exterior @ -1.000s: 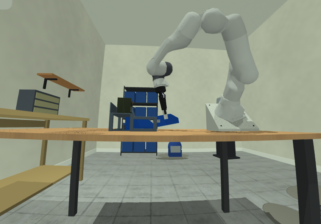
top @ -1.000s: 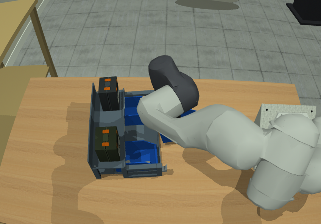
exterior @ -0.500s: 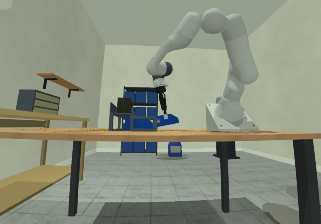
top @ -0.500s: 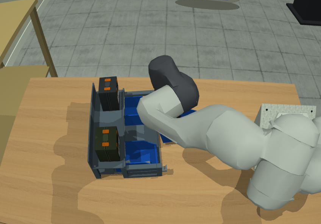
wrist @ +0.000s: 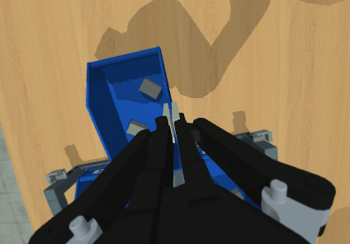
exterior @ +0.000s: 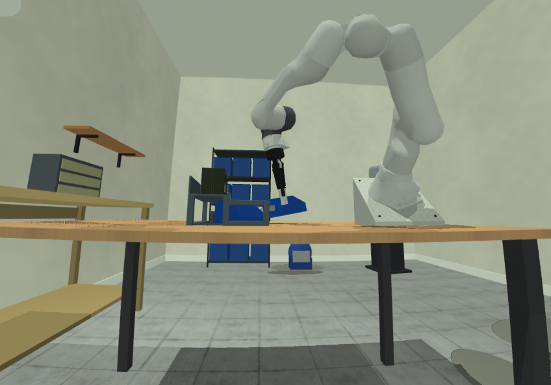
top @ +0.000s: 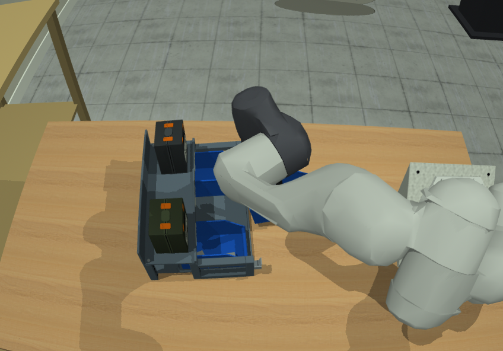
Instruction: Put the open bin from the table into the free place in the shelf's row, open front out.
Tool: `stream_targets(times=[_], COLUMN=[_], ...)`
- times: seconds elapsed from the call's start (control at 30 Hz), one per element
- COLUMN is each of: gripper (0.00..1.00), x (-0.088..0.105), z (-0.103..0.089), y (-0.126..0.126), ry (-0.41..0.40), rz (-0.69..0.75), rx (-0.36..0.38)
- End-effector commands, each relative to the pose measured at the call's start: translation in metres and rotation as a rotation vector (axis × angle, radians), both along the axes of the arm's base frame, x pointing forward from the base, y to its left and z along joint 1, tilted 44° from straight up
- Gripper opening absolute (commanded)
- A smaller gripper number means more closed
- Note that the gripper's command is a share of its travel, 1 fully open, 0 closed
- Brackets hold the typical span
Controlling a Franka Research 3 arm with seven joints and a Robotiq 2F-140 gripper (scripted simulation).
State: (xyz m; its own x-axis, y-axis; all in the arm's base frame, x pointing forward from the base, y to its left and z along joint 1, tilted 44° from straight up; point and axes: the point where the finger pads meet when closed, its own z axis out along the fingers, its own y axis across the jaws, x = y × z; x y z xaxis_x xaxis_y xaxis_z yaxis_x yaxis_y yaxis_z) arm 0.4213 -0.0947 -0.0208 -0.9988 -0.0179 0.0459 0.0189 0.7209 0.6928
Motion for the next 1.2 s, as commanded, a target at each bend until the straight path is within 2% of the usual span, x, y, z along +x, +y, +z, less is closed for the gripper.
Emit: stream_targets(times=[0.0,1.17], gripper=[0.00,0.00], x=[0.002,0.026], z=[0.001,0.003], y=[-0.001,-0.004], ry=[0.004,0.004], rz=[0.000,0.000], rx=[-0.002,-0.003])
